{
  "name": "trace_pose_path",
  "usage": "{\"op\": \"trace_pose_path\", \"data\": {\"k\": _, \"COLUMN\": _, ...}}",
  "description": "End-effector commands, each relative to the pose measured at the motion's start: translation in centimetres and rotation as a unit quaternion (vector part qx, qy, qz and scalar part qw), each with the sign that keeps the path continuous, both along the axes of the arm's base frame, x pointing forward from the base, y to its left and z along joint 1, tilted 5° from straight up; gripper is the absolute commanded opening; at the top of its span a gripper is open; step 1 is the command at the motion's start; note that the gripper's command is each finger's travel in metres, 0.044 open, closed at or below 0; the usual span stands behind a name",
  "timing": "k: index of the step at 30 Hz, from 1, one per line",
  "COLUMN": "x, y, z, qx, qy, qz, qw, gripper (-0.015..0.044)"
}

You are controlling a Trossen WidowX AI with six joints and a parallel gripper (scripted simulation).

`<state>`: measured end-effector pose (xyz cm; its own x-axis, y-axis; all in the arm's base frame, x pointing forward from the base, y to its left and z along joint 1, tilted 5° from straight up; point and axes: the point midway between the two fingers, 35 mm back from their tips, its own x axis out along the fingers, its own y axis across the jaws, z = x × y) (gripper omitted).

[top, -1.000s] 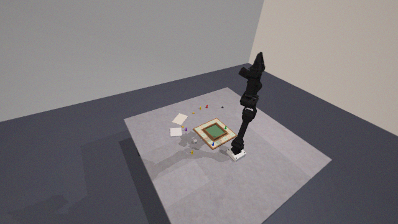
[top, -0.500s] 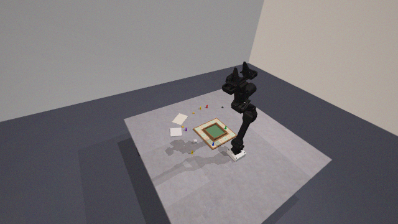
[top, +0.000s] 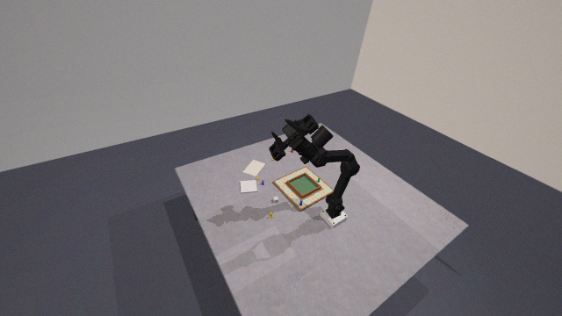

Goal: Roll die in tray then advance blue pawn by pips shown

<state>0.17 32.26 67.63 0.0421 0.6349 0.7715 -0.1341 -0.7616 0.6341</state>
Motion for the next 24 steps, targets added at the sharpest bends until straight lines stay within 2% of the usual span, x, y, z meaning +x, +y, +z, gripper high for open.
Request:
{"op": "trace_pose_path", "data": {"k": 1, "x": 1.9, "y": 3.1, "z": -2.7, "qx": -0.060, "qy": -0.016, "qz": -0.037, "qw": 0.997, "gripper": 0.0275}}
{"op": "trace_pose_path", "data": {"k": 5, "x": 3.5, "y": 5.5, "z": -5.2, "qx": -0.114, "qy": -0.024, "qz": -0.063, "qw": 0.991, "gripper": 0.0275}}
{"op": "trace_pose_path", "data": {"k": 12, "x": 9.2, "y": 11.0, "z": -13.9, "qx": -0.281, "qy": -0.040, "qz": -0.133, "qw": 0.950, "gripper": 0.0275}}
{"op": "trace_pose_path", "data": {"k": 18, "x": 14.3, "y": 13.3, "z": -22.7, "qx": -0.426, "qy": -0.040, "qz": -0.167, "qw": 0.888, "gripper": 0.0275}}
{"op": "trace_pose_path", "data": {"k": 24, "x": 19.2, "y": 12.9, "z": -31.9, "qx": -0.563, "qy": -0.026, "qz": -0.182, "qw": 0.806, "gripper": 0.0275}}
